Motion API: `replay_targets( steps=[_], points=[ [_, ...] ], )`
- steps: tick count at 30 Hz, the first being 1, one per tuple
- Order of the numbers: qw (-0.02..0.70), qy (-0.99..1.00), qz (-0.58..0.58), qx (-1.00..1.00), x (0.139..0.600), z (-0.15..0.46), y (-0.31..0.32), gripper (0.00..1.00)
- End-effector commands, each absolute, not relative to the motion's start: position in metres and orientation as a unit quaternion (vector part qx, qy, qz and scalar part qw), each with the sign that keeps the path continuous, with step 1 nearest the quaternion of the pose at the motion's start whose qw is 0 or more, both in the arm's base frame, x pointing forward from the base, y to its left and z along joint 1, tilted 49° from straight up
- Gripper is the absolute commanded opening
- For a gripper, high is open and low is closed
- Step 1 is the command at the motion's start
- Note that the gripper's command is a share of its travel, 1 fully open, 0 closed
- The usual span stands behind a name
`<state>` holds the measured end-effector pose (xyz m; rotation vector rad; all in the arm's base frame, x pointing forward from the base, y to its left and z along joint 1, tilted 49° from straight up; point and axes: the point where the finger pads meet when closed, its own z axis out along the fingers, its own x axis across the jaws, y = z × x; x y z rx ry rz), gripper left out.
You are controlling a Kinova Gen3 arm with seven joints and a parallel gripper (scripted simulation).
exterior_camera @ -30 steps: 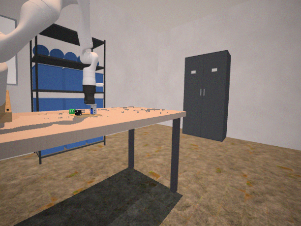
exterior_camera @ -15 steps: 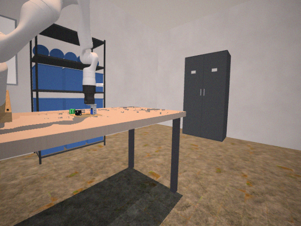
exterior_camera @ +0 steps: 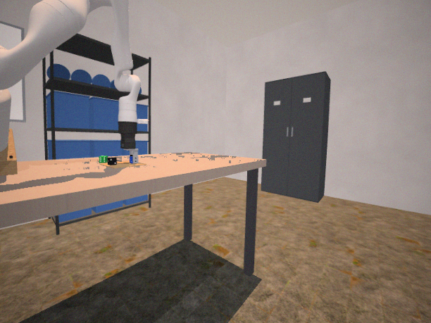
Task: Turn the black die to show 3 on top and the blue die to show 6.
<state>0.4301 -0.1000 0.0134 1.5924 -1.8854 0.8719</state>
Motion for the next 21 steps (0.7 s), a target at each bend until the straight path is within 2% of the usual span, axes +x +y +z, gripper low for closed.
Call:
replay_targets(
  steps=[1,9,10,14,15,17,18,20,21],
  points=[
    [0.258,-0.696,0.322,0.588,0.4306,0.0135,-0.0992,0.57],
    [0.258,-0.696,0.322,0.588,0.4306,0.0135,-0.0992,0.57],
    [0.258,-0.696,0.322,0.588,0.4306,0.0135,-0.0992,0.63],
    [0.258,-0.696,0.322,0.588,0.4306,0.0135,-0.0992,0.63],
    [0.258,-0.696,0.322,0.588,0.4306,0.0135,-0.0992,0.69],
    [0.258,-0.696,0.322,0.588,0.4306,0.0135,-0.0992,0.69],
    [0.258,-0.696,0.322,0.588,0.4306,0.0135,-0.0992,0.75],
    [0.258,-0.696,0.322,0.588,0.4306,0.0135,-0.0992,0.75],
    [0.258,-0.696,0.322,0.588,0.4306,0.0135,-0.0992,0.81]
  ],
)
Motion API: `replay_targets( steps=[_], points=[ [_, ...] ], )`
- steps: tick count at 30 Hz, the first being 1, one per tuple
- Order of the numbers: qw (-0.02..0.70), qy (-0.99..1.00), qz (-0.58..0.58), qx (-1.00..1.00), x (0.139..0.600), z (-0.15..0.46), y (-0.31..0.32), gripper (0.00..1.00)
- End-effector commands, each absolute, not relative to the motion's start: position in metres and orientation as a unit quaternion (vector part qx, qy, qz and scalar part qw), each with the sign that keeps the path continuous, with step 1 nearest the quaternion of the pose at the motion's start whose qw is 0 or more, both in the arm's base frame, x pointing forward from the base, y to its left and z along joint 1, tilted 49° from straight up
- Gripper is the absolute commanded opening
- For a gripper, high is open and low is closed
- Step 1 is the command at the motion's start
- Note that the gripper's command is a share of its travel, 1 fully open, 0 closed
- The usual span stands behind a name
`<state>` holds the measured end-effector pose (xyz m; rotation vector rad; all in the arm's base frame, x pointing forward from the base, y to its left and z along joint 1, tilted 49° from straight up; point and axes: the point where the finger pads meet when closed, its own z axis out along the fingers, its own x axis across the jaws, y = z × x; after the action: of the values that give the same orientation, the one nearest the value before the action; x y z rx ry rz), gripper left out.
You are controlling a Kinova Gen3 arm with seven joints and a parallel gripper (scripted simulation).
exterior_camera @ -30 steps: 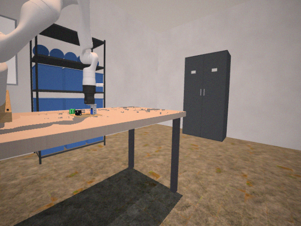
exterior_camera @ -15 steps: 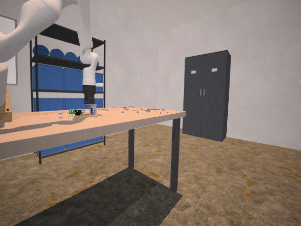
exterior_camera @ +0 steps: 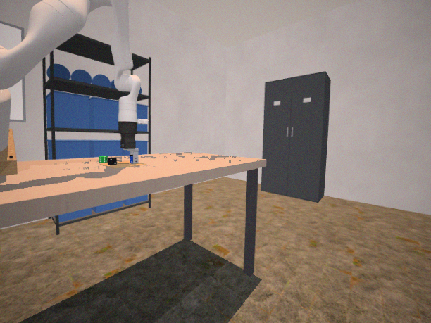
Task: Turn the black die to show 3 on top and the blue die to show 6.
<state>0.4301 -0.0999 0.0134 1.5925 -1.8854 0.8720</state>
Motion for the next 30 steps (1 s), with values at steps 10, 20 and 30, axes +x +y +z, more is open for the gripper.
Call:
replay_targets(
  steps=[10,20,30],
  points=[
    [0.258,-0.696,0.322,0.588,0.431,0.014,-0.099,0.87],
    [0.258,-0.696,0.322,0.588,0.43,0.019,-0.093,0.87],
    [0.258,-0.696,0.322,0.588,0.43,0.044,-0.065,0.87]
  ],
)
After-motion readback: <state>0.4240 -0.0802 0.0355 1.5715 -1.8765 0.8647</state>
